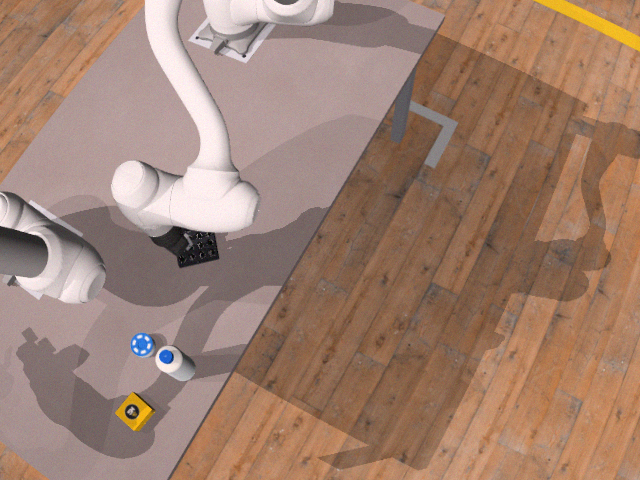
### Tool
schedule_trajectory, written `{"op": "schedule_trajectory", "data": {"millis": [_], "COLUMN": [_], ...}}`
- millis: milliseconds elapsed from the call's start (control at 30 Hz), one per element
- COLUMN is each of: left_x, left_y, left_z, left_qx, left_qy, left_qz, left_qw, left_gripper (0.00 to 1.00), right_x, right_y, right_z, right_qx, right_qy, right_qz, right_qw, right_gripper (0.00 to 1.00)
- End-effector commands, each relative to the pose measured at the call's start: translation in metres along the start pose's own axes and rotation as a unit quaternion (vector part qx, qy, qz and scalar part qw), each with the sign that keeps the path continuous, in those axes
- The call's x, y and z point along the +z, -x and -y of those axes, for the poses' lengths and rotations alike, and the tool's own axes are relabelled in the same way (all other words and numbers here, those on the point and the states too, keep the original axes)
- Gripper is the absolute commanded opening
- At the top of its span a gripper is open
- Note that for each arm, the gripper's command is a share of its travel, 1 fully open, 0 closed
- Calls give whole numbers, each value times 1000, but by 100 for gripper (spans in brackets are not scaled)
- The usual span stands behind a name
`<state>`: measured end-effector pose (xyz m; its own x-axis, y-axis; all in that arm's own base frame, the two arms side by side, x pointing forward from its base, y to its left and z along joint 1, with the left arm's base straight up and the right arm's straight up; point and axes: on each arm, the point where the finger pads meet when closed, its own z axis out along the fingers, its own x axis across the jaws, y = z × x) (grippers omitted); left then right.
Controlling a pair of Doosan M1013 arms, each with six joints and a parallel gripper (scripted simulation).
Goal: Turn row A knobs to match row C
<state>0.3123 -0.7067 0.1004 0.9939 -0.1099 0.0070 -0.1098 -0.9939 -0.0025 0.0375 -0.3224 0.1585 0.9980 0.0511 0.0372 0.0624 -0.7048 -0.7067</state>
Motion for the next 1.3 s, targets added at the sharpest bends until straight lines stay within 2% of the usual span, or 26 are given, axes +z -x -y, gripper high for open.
{"op": "schedule_trajectory", "data": {"millis": [0,200,267,333,600,733,1267], "left_x": [-2,-4,-4,-4,-6,-6,-6], "left_y": [0,1,1,2,5,5,5], "left_z": [-5,-12,-12,-17,-28,-29,-29], "left_qx": [78,184,184,245,360,376,376], "left_qy": [2,2,2,3,3,3,3], "left_qz": [3,3,3,2,2,2,2], "left_qw": [997,983,983,969,933,927,926], "left_gripper": [46,46,46,46,46,46,46], "right_x": [0,0,0,0,0,0,0], "right_y": [0,0,0,0,0,0,0], "right_z": [0,0,0,0,0,0,0], "right_qx": [0,0,0,0,0,0,0], "right_qy": [0,0,0,0,0,0,0], "right_qz": [0,0,0,0,0,0,0], "right_qw": [1000,1000,1000,1000,1000,1000,1000], "right_gripper": [100,100,100,100,100,100,100]}}
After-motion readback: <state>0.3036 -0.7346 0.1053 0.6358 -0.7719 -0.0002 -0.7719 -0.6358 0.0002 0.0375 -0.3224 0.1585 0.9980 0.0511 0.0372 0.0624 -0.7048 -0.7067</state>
